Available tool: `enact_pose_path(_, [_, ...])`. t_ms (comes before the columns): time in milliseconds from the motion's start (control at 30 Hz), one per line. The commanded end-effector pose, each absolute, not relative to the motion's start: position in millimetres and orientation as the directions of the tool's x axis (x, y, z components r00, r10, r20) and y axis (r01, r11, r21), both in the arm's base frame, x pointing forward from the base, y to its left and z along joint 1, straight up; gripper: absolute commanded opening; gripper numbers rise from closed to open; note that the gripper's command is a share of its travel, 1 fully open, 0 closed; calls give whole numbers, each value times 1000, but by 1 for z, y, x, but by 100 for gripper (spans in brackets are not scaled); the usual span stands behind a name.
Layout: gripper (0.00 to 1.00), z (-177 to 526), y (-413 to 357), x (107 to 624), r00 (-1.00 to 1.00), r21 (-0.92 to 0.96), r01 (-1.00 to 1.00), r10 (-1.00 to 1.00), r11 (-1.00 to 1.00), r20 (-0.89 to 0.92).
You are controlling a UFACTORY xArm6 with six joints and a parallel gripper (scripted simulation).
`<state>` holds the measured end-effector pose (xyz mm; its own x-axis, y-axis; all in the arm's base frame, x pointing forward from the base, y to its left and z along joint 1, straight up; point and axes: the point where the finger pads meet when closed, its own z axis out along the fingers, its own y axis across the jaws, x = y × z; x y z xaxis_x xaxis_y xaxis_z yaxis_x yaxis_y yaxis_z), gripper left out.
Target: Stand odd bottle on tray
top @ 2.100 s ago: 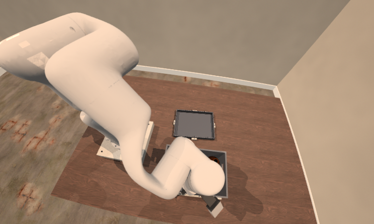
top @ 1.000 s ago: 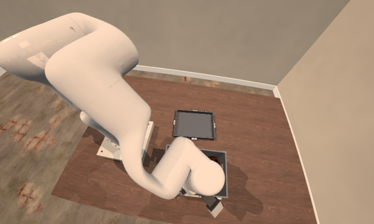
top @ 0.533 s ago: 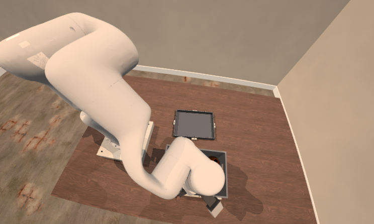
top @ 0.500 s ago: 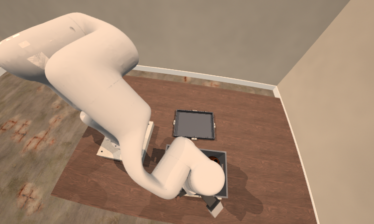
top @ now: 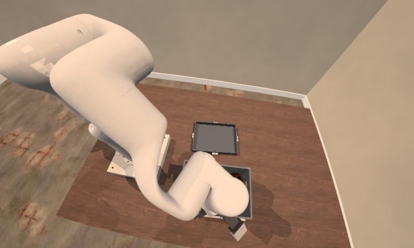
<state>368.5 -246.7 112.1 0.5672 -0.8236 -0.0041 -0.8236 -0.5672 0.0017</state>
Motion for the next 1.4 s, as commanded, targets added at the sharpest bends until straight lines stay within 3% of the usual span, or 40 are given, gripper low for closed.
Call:
enact_pose_path(0, [65, 114, -247, 370, 567, 0, -824, -824, -567, 0])
enact_pose_path(600, [65, 120, -247, 370, 567, 0, -824, -824, -567, 0])
enact_pose_path(1367, [65, 183, -247, 370, 567, 0, -824, -824, -567, 0])
